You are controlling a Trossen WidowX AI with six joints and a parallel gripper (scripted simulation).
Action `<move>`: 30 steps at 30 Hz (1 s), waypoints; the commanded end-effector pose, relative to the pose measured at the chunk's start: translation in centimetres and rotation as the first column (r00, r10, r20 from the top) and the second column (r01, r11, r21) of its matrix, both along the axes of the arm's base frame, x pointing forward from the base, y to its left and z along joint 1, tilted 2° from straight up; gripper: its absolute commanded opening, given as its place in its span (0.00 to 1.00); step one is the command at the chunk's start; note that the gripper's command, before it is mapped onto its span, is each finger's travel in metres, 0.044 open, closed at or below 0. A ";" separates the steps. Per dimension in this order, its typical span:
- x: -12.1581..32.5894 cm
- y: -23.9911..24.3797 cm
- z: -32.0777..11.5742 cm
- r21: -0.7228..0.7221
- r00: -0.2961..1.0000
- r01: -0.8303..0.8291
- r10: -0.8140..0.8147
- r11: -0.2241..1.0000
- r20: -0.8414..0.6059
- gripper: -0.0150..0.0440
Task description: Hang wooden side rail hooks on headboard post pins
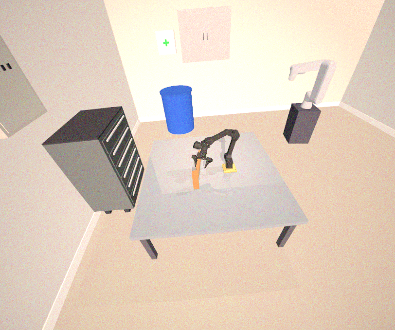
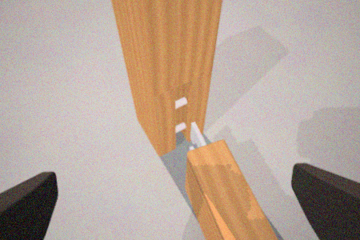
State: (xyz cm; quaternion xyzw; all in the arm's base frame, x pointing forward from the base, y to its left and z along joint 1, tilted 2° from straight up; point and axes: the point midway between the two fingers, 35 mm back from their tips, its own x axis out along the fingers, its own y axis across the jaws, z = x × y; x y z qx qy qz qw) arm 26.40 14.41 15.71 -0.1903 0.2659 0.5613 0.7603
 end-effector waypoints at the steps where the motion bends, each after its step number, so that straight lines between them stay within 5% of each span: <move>1: 0.0 0.0 -0.2 0.002 1.000 -0.006 0.006 1.000 -0.008 1.00; 11: 0.0 0.0 -0.2 0.001 1.000 0.003 -0.003 1.000 -0.020 1.00; 16: 0.9 0.1 -0.2 -0.058 0.919 0.241 -0.247 0.969 -0.309 1.00; 23: 2.0 0.2 -0.3 -0.282 0.533 0.564 -0.604 0.776 -0.593 1.00; 30: 2.8 0.2 -0.2 -0.546 -0.004 0.723 -0.788 0.423 -0.616 1.00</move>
